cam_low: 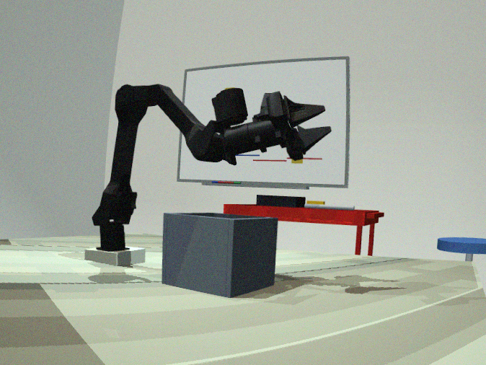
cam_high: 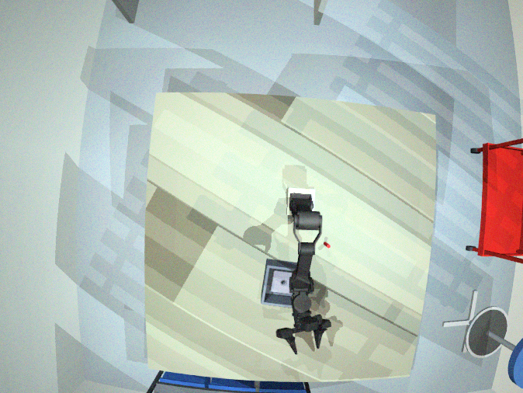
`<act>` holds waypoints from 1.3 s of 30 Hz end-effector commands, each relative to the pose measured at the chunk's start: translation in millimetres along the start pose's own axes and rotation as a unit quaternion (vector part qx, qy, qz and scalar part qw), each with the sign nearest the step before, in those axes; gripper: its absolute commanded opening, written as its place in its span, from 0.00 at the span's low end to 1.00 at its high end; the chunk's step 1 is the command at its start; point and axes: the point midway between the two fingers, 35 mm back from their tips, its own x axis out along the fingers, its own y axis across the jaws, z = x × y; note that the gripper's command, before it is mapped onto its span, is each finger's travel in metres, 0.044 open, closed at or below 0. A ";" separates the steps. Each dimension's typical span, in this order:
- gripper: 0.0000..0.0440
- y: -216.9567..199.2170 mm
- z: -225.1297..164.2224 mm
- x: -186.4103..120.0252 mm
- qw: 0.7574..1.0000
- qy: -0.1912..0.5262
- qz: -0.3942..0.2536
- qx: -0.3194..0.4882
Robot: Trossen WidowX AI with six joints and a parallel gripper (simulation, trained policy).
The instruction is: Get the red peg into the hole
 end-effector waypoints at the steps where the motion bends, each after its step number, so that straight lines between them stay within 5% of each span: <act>1: 0.96 0.4 -4.0 0.6 1.000 0.011 0.002 0.003; 10: 1.00 20.0 -17.2 -1.0 0.987 0.107 0.045 0.111; 19: 1.00 54.9 -20.4 -23.0 0.950 0.205 0.088 0.219; 39: 1.00 125.7 -33.8 -112.2 0.790 0.436 0.105 0.418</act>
